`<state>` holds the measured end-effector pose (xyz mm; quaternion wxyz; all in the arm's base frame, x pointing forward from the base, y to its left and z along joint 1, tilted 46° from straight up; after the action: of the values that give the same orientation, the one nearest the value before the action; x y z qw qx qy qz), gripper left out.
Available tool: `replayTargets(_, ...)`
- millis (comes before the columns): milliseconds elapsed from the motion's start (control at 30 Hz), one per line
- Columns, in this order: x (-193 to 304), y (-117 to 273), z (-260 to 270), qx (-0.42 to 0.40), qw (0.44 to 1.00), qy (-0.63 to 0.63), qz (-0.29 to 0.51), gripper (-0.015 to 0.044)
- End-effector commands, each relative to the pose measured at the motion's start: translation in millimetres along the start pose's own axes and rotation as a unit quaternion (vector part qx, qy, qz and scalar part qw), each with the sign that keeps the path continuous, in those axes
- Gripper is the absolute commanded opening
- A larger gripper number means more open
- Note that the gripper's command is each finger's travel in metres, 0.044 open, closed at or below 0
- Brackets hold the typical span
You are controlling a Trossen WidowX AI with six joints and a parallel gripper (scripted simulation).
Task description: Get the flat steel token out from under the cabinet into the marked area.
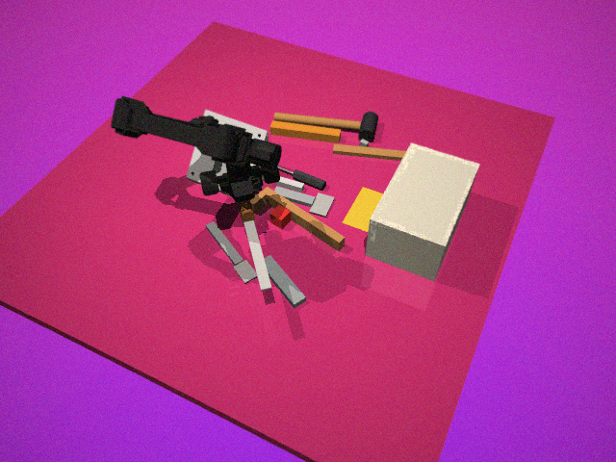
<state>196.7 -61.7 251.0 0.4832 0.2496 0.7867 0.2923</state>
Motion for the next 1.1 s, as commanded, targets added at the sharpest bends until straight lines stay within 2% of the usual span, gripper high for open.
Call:
replayTargets(0,0.3,1.6,-0.5,-0.003,1.000,-0.018,-0.004,0.0000)
replayTargets(1067,0.6,1.6,-0.5,-0.003,0.990,-0.144,-0.003,0.0000)
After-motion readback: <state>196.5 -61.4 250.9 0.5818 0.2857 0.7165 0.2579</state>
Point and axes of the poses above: the point midway between the two fingers, 35 mm back from their tips, its own y axis back along the fingers, its own z axis across the jaws, x = y × z, the point moved 9 cm from there along y, back along the fingers, and after that the axes turned 11 degrees about -y, right-handed, at the moved point
